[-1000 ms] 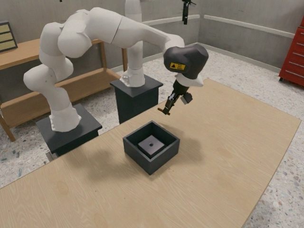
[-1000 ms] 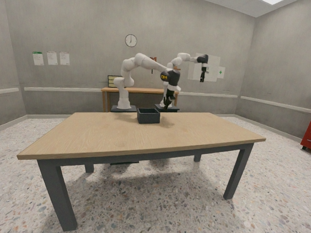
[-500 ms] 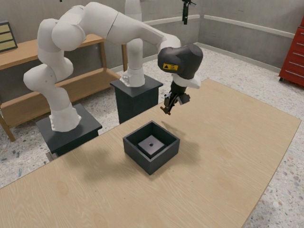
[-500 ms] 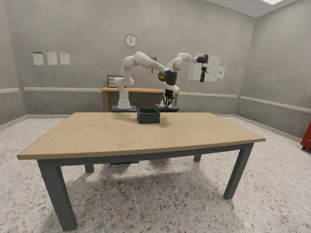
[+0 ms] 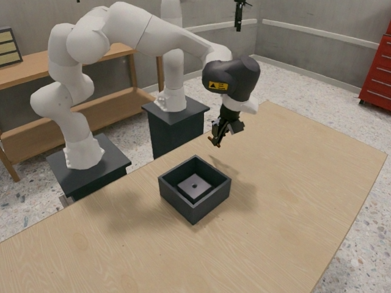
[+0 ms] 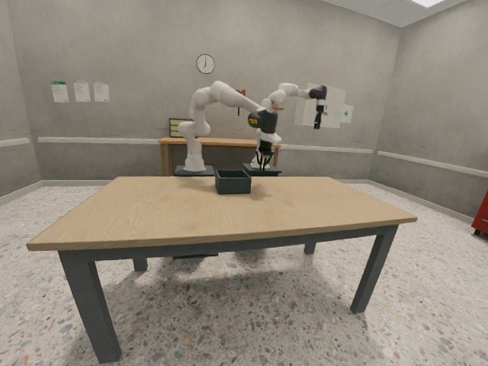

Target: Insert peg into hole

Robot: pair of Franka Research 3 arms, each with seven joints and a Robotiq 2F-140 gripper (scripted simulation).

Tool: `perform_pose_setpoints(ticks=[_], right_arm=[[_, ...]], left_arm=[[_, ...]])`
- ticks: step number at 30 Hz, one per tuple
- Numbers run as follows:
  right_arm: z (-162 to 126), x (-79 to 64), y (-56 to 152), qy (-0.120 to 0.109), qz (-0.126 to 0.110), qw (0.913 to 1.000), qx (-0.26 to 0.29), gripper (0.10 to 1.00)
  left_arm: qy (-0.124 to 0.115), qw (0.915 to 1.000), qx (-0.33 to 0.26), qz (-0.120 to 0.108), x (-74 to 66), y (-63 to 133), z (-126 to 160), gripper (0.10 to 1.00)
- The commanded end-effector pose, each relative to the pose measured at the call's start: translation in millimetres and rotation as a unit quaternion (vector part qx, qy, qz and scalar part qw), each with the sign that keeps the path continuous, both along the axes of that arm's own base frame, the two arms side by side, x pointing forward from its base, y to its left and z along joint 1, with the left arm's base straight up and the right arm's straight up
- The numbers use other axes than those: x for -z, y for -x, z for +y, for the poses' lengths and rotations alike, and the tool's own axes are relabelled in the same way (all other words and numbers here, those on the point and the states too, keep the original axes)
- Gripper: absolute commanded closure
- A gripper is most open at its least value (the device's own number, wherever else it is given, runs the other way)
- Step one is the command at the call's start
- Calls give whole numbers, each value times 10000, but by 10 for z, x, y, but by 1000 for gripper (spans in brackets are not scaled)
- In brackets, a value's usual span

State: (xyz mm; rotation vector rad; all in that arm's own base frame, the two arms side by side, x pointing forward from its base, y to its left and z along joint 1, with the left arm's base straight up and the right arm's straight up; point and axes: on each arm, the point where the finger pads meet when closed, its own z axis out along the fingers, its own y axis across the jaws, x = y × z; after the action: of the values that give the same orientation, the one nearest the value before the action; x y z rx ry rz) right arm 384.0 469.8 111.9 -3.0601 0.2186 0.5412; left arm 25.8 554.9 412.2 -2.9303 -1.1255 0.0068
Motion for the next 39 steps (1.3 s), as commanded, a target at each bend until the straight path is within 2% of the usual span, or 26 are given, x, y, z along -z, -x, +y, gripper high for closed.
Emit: perform_pose_setpoints(ticks=[1,27,39], right_arm=[[14,-1,-1,8,-4,10000,88,999],[14,-1,-1,10,-13,10000,88,999],[15,1,-2,56,-284,9995,90,999]], left_arm=[[4,10000,-25,-25,-8,-2,-10,98],[4,10000,-25,-25,-8,-2,-10,98],[4,10000,-25,-25,-8,-2,-10,98]])
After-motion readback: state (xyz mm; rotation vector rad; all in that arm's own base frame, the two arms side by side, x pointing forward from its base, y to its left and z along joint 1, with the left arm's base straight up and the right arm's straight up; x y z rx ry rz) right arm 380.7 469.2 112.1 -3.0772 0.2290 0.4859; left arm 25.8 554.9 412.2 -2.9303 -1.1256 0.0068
